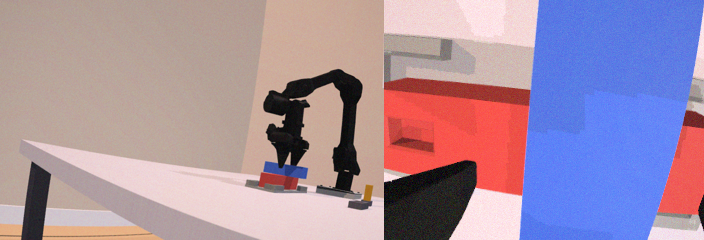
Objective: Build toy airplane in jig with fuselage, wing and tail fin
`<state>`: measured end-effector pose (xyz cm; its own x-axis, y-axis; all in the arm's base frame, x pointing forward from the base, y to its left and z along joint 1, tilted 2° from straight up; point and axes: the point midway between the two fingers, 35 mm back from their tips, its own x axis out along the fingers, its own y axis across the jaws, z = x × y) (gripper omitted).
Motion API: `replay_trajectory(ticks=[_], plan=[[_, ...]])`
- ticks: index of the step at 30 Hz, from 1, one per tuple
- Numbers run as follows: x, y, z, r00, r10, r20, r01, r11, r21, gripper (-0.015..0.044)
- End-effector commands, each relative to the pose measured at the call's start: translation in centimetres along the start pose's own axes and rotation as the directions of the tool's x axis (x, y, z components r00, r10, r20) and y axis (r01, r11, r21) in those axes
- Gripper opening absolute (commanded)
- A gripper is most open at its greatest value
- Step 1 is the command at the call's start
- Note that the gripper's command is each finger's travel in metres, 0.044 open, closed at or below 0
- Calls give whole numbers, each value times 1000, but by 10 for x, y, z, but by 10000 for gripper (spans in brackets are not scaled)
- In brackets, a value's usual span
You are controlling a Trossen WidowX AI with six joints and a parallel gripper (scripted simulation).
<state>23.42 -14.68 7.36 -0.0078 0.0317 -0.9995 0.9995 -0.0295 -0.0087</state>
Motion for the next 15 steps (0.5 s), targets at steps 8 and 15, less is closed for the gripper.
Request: replay_trajectory(ticks=[8,15], plan=[[-84,2,1,1000,7,7,-7,1000,5,440],[-83,3,1,1000,7,7,-5,970,-243,440]])
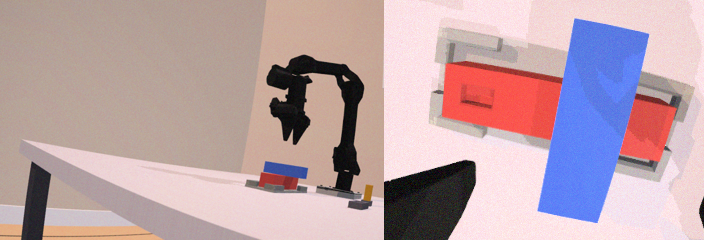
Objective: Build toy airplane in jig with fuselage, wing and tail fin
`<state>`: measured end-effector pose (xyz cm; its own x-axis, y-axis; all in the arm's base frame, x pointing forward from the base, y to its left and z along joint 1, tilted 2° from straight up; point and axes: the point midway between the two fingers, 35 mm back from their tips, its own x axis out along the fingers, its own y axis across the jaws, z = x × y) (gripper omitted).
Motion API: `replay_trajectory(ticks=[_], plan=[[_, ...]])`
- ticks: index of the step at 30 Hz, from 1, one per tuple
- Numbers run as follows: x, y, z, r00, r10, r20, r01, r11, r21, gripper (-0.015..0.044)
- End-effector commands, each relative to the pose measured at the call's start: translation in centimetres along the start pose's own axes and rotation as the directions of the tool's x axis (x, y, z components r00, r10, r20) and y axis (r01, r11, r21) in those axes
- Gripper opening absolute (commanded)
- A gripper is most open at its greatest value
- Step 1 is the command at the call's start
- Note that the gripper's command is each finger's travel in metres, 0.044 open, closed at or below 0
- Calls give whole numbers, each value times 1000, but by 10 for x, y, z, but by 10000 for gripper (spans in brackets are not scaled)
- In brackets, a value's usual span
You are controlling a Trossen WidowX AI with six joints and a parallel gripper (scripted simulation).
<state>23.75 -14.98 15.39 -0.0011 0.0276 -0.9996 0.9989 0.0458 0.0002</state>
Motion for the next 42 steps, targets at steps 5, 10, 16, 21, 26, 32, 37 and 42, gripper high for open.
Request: replay_trajectory(ticks=[5,10,16,21,26,32,37,42], plan=[[-1,1,1,1000,0,3,2,783,-622,440],[0,1,1,1000,0,3,3,389,-921,440],[1,2,1,1000,0,3,3,49,-999,440],[1,2,1,1000,0,3,3,49,-999,440],[1,2,1,1000,0,3,3,49,-999,440],[1,2,1,1000,0,3,3,49,-999,440],[0,15,-32,1000,2,3,3,47,-999,440],[-1,26,-100,1000,5,0,0,42,-999,440]])
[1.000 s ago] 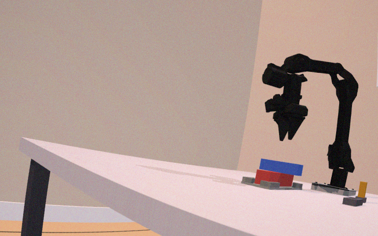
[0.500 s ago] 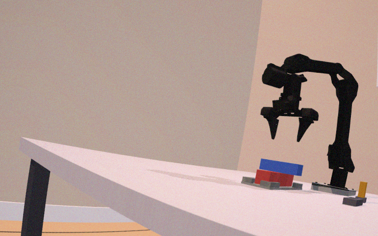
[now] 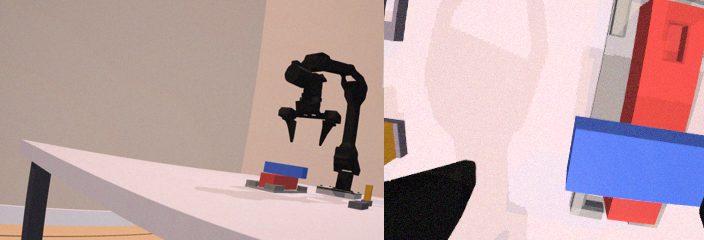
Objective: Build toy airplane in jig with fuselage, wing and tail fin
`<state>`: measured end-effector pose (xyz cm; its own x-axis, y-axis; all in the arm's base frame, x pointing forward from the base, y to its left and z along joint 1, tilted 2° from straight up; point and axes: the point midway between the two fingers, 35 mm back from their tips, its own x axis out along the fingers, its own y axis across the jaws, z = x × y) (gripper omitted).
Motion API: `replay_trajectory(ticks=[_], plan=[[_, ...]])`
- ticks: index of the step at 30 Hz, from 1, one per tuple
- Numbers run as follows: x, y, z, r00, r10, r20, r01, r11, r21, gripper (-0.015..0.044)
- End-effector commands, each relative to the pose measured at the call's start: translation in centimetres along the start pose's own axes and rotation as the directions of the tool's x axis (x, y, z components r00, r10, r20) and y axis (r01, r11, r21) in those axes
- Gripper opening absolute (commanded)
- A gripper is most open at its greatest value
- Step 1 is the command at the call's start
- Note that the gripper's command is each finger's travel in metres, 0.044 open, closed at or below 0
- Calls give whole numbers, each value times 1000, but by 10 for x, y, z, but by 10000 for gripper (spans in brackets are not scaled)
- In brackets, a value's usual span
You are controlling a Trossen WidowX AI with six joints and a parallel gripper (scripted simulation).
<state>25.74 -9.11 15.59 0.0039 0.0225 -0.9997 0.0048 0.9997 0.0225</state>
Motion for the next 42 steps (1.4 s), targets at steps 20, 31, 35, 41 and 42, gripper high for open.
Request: replay_trajectory(ticks=[20,31,35,41,42], plan=[[1,201,-57,1000,24,-7,-24,999,-20,440],[57,202,-57,1000,24,-7,-24,999,-20,440],[71,203,-57,1000,24,-7,-25,999,-20,440],[75,203,-57,1000,24,-7,-25,999,-20,440],[77,203,-57,1000,24,-7,-25,999,-20,440]])
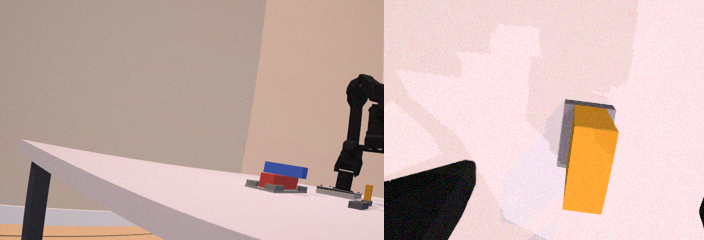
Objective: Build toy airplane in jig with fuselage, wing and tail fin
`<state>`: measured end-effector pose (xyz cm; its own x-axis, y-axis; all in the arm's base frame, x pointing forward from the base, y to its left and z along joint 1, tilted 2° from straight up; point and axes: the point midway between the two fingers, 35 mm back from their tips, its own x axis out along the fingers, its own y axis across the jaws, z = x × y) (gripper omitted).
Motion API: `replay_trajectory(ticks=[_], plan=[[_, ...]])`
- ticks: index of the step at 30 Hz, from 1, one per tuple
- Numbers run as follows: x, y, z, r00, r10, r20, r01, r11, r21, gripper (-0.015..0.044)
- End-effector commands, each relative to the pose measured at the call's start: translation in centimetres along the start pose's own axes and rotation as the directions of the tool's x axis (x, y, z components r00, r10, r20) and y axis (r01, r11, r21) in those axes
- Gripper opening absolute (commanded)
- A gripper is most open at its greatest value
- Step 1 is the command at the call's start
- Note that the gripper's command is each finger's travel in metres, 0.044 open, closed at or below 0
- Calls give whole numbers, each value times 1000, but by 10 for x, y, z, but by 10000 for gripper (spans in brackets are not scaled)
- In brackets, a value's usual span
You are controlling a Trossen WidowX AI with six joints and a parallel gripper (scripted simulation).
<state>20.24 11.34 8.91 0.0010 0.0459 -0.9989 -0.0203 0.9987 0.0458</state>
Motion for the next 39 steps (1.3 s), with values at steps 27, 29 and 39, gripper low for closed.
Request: replay_trajectory(ticks=[27,29,39], plan=[[49,0,-1,1000,1,-4,-1,1000,5,440],[52,0,-2,1000,1,-4,-1,1000,5,440],[53,0,-2,1000,1,-4,-1,1000,5,230]])
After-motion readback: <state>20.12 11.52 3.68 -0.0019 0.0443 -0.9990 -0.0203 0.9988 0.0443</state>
